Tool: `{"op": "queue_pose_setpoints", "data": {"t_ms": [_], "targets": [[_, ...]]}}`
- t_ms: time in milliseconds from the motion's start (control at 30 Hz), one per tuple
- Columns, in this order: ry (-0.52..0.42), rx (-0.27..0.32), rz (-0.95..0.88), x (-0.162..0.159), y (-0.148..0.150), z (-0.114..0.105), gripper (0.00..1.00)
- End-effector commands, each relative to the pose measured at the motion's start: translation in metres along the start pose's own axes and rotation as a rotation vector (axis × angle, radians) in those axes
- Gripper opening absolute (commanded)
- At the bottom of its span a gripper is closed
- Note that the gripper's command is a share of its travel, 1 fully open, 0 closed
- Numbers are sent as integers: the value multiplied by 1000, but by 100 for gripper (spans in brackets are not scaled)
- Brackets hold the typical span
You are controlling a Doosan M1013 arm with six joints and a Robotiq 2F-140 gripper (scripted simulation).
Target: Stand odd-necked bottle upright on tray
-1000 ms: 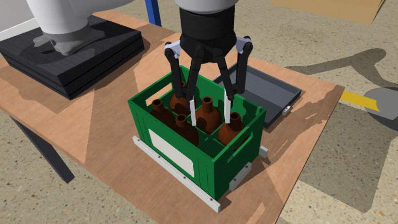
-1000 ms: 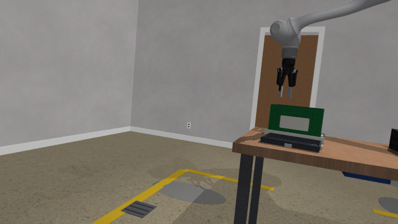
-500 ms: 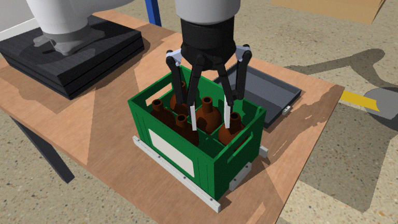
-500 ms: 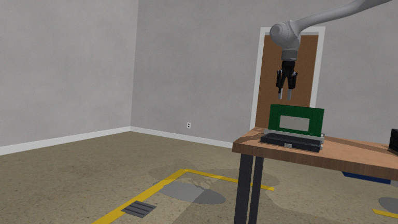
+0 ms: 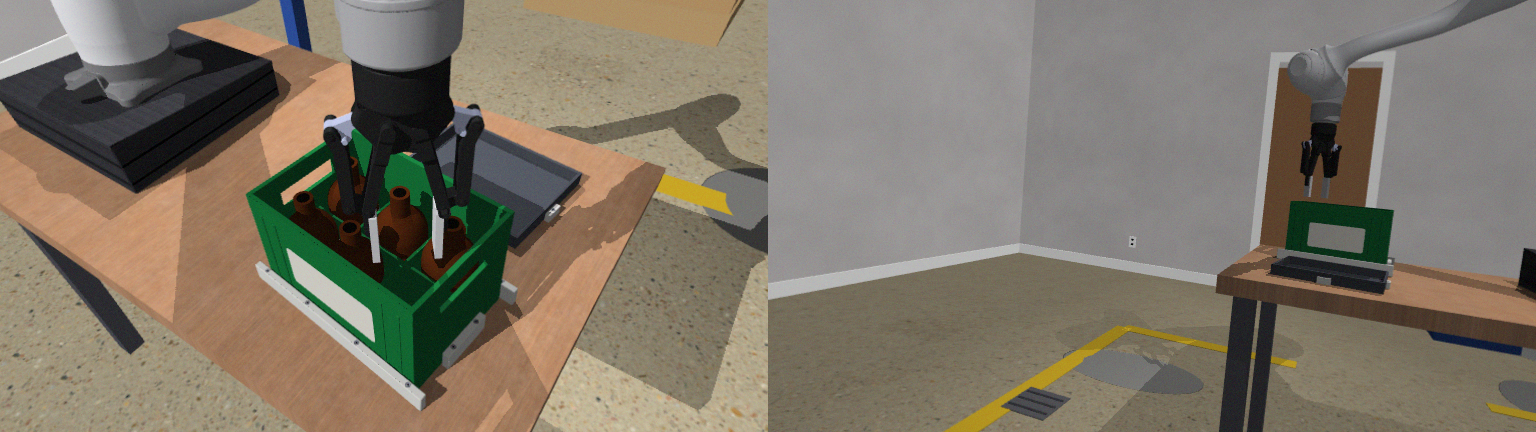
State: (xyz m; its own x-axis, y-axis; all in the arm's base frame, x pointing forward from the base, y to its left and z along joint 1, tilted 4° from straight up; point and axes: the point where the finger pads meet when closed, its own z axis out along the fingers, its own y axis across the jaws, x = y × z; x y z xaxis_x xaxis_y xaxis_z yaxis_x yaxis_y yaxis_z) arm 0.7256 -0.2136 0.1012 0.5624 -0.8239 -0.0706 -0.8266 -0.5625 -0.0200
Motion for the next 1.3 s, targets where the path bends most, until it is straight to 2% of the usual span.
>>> {"op": "queue_pose_setpoints", "data": {"t_ms": [0, 1267], "targets": [[0, 0, 0, 0, 0, 1, 38], [0, 0, 0, 0, 0, 8, 38]]}}
